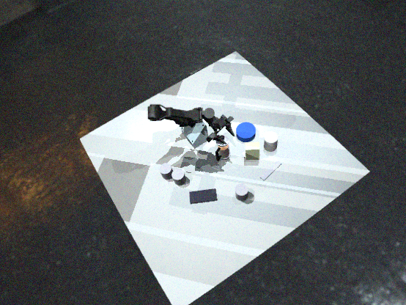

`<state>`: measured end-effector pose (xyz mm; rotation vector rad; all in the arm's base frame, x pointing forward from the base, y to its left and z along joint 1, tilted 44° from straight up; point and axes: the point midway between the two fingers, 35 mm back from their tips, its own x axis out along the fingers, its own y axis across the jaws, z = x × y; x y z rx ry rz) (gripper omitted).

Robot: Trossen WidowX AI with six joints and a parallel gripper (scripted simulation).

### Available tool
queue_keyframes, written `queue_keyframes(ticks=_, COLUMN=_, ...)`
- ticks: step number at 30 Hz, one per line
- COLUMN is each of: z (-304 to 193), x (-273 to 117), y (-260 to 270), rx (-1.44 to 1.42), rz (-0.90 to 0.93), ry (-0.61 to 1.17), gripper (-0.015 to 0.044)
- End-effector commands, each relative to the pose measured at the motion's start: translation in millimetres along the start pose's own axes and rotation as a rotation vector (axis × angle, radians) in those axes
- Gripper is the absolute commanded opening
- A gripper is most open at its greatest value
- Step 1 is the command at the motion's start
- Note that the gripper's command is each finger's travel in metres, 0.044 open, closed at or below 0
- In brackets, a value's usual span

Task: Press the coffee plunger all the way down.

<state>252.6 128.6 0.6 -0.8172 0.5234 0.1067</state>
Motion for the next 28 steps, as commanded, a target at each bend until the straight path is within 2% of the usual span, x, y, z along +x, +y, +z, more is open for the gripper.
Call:
queue_keyframes(ticks=1, z=0.0, x=0.0, y=0.4, rx=0.003, rz=0.003, ry=0.0, gripper=0.0411)
queue_keyframes(ticks=3, z=0.0, x=0.0, y=0.4, rx=0.003, rz=0.003, ry=0.0, gripper=0.044)
queue_keyframes(ticks=11, z=15.5, x=-9.1, y=4.9, rx=0.016, rz=0.02, ry=-0.019, gripper=0.044)
queue_keyframes(ticks=21, z=44.4, x=-75.6, y=-11.5, rx=-0.007, rz=-0.007, ry=0.022, gripper=0.044)
queue_keyframes(ticks=28, z=45.3, x=-77.1, y=-13.5, rx=-0.006, rz=-0.012, ry=0.021, gripper=0.044)
